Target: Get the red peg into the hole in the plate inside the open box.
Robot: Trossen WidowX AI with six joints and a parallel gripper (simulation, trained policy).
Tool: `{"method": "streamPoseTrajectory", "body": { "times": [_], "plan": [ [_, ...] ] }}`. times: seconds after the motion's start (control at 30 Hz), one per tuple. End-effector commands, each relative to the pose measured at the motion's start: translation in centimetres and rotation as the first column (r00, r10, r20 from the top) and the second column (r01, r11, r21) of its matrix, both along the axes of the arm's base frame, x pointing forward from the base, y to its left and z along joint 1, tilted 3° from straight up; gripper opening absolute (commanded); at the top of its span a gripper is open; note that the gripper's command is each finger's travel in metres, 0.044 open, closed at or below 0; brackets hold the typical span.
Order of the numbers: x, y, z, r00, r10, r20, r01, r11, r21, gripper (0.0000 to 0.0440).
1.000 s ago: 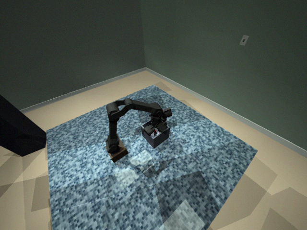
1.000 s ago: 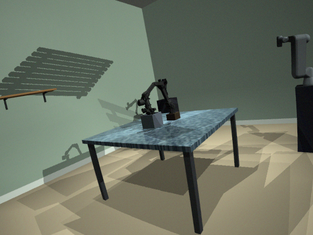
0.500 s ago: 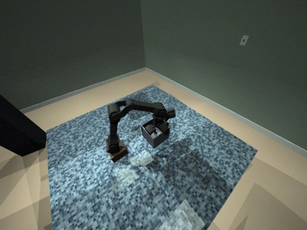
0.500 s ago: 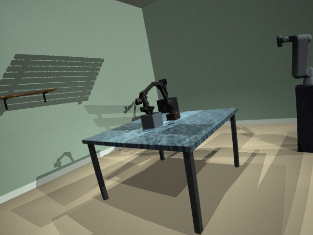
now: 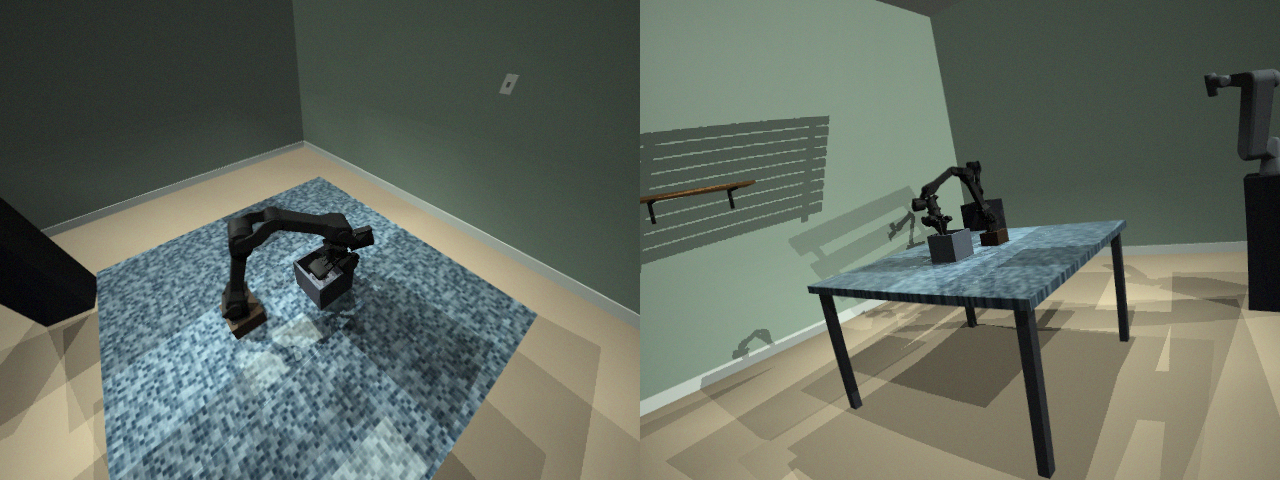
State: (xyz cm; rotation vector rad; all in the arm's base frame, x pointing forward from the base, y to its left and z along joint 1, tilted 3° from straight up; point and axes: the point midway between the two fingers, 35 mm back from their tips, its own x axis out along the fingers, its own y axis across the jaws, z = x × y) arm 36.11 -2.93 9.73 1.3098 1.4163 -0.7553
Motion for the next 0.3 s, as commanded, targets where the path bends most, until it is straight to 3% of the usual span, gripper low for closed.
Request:
{"method": "streamPoseTrajectory", "body": {
  "times": [0.0,0.27],
  "plan": [
    [0.41,-0.13,0.36,1.000,0.009,0.018,-0.009,1.000,0.017,0.0137],
    [1.39,-0.53,1.20,0.997,0.027,0.066,-0.030,0.998,0.048,0.0124]
  ]
}}
